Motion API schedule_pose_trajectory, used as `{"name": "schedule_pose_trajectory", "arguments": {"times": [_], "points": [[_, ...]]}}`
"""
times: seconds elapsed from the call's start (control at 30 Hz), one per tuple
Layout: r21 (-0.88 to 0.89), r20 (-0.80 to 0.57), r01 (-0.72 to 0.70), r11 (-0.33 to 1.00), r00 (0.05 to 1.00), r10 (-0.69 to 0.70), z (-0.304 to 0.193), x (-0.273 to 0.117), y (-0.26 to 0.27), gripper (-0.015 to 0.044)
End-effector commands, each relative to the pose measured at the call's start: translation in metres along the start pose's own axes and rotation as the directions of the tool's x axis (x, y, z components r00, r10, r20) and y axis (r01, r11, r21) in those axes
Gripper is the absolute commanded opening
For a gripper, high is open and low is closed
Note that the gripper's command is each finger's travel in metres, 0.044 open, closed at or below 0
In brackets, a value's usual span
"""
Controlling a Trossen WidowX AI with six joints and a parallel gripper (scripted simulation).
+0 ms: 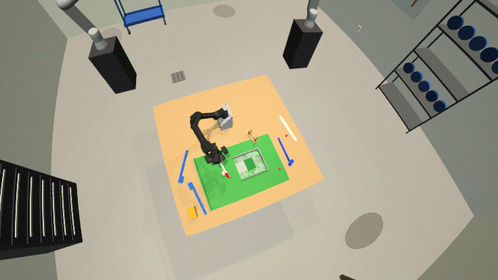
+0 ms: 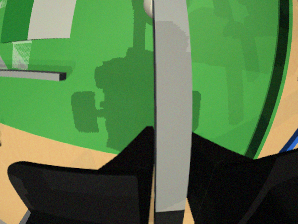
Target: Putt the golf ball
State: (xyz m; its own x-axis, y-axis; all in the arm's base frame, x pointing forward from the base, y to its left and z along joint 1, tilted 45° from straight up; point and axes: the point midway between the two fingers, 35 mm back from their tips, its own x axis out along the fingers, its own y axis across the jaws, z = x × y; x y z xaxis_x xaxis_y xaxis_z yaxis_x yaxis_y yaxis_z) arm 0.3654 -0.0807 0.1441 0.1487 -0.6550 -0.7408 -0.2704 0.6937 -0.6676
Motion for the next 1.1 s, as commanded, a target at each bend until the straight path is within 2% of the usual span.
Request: {"name": "schedule_pose_trajectory", "arguments": {"times": [0.0,0.23,0.53,1.07], "points": [[0.137,-0.019,0.045,0.99,0.999,-0.042,-0.023,-0.008,-0.038,0.0],[0.155,-0.024,0.051,0.987,0.999,-0.047,-0.026,-0.007,-0.043,0.0],[0.155,-0.024,0.052,0.987,0.998,-0.049,-0.028,0.029,-0.045,0.0],[0.155,-0.025,0.053,0.987,0.998,-0.05,-0.028,0.046,-0.046,0.0]]}}
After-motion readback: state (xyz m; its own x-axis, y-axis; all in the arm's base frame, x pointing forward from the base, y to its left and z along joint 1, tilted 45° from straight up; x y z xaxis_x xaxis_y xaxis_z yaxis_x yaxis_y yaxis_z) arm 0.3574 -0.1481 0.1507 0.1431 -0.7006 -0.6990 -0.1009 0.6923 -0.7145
